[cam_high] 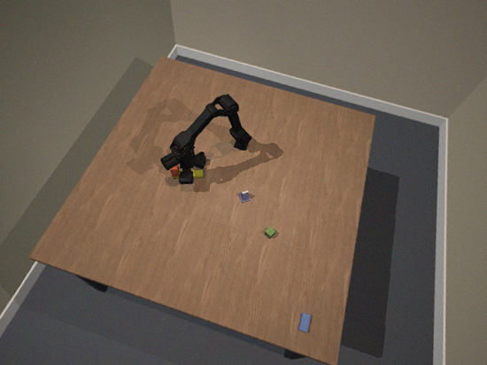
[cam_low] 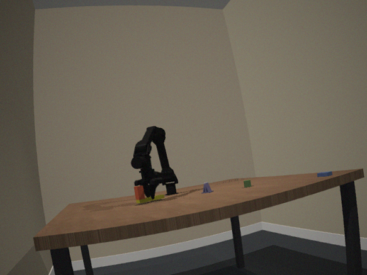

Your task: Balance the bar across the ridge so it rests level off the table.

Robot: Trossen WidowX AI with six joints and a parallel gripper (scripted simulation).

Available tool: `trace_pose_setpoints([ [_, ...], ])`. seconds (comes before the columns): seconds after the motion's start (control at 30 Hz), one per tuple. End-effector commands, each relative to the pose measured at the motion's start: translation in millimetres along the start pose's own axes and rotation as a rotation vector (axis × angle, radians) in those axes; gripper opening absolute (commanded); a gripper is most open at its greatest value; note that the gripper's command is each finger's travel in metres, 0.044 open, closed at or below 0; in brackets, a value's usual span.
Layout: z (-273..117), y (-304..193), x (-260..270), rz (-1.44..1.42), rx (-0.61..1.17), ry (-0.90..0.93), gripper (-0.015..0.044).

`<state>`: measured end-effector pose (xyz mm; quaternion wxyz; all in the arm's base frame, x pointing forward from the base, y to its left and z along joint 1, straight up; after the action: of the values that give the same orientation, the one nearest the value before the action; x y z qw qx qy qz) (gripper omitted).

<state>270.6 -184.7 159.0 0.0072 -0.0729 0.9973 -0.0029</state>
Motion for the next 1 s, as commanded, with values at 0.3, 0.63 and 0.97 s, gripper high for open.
trace_pose_setpoints([
  [0.3, -36, -3, -3, -0.003, 0.015, -0.012, 0.0000],
  [0.63, -61, -2, -2, -0.004, 0.016, -0.012, 0.0000],
  [0.97, -87, 0, 0, -0.006, 0.016, -0.011, 0.0000],
])
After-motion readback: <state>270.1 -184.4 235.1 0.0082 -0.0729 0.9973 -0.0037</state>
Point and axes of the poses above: the point midway between the two fingers, 35 mm back from their tips, its own z axis out along the fingers, its own x axis across the jaws, y = z × x, the point moved 10 cm from there along -z, back along the fingers, and after that the axes turned 12 degrees about z, right-handed, at the moved point
